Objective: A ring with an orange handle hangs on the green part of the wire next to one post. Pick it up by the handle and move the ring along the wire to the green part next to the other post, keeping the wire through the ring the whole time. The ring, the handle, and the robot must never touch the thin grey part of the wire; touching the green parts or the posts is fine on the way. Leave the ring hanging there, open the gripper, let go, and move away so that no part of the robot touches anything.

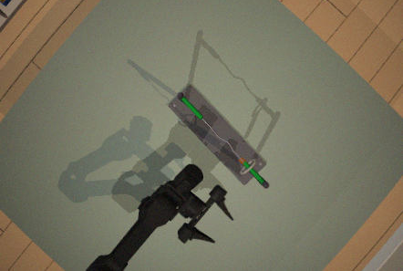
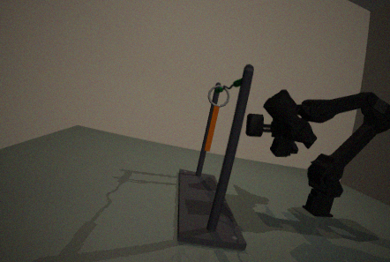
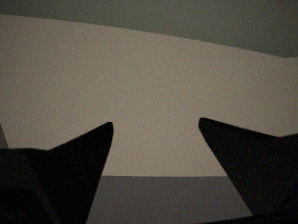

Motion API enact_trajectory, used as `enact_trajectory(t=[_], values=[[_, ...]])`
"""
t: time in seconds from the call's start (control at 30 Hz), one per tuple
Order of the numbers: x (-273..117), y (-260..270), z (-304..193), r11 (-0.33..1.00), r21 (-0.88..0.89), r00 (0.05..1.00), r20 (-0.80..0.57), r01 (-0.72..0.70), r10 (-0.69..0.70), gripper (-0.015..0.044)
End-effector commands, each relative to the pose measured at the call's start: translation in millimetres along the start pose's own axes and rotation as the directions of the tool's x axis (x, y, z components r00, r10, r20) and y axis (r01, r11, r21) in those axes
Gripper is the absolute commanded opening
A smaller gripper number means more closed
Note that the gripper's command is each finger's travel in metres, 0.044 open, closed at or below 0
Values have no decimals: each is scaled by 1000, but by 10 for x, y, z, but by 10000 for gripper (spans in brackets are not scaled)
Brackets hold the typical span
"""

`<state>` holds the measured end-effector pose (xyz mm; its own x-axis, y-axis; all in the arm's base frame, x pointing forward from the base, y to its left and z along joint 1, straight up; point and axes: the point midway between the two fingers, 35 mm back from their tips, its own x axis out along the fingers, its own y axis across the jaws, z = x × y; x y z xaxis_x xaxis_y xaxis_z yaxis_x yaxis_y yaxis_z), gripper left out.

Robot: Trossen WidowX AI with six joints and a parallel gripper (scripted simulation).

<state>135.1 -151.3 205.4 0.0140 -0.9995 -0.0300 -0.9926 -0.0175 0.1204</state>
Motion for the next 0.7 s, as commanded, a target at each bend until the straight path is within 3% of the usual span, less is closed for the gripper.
enact_trajectory(t=[0.0, 0.27, 0.47, 0.67], values=[[5, -2, 14, 1000, 10, 1000, 8, 2, -3, 374], [139, -143, 590, 891, 455, 940, 308, -6, -150, 164], [128, -303, 936, 658, 735, 826, 466, -162, -318, 160], [47, -480, 1141, 358, 848, 681, 528, -391, -508, 160]])
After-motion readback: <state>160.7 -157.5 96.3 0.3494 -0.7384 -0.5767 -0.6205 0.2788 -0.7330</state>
